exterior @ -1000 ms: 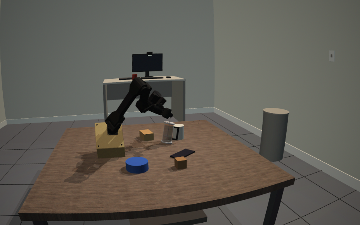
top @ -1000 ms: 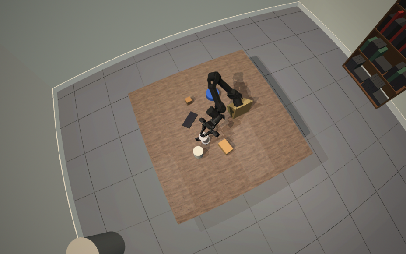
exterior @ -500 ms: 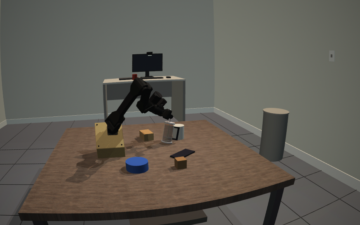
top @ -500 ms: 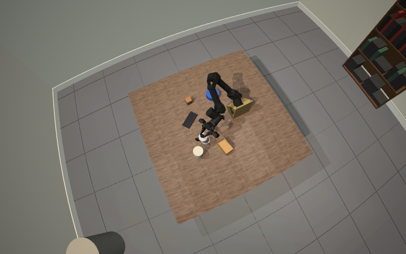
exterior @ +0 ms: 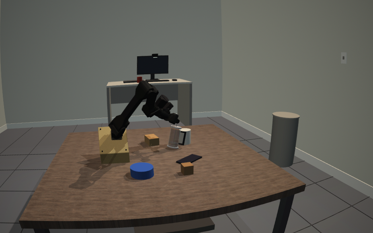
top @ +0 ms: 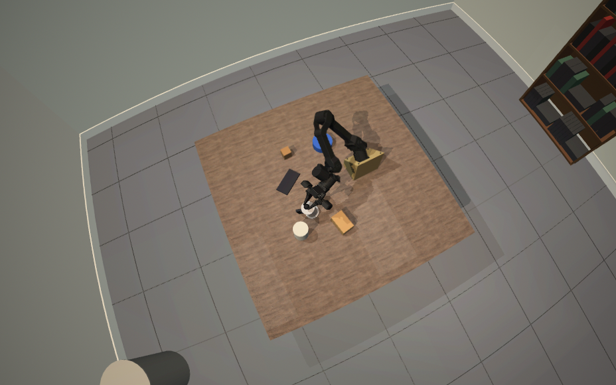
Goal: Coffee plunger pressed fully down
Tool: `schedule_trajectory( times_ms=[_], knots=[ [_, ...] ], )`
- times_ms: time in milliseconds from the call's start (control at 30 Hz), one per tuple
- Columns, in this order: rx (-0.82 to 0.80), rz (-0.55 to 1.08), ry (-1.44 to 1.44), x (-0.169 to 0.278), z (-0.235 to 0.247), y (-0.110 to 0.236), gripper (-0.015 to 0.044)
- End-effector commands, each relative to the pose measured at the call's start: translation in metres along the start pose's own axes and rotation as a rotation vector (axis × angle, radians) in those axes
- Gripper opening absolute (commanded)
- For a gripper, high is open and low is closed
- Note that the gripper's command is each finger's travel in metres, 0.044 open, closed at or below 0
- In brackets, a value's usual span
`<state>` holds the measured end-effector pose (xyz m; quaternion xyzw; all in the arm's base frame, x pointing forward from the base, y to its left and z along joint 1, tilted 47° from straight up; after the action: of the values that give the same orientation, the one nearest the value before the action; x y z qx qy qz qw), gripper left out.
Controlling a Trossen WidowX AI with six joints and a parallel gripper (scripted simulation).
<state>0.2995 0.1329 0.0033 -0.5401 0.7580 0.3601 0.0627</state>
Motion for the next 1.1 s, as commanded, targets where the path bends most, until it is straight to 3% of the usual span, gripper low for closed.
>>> schedule_trajectory(
  times_ms=[0,1067],
  knots=[
    [0.002,0.027,0.012,0.0052,0.0005,-0.0039,0.0117],
    [0.002,0.026,0.012,0.0019,0.0007,-0.0093,0.0117]
  ],
)
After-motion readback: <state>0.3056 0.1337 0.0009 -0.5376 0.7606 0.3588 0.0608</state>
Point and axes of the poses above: the point midway between the two fingers, 35 mm back from their tips, its own y axis back along the fingers, its own z axis across the jaws, x = y × z, the point moved 9 cm from there along y, back along the fingers, and after that the axes turned 4 degrees about y, right-handed, at the moved point
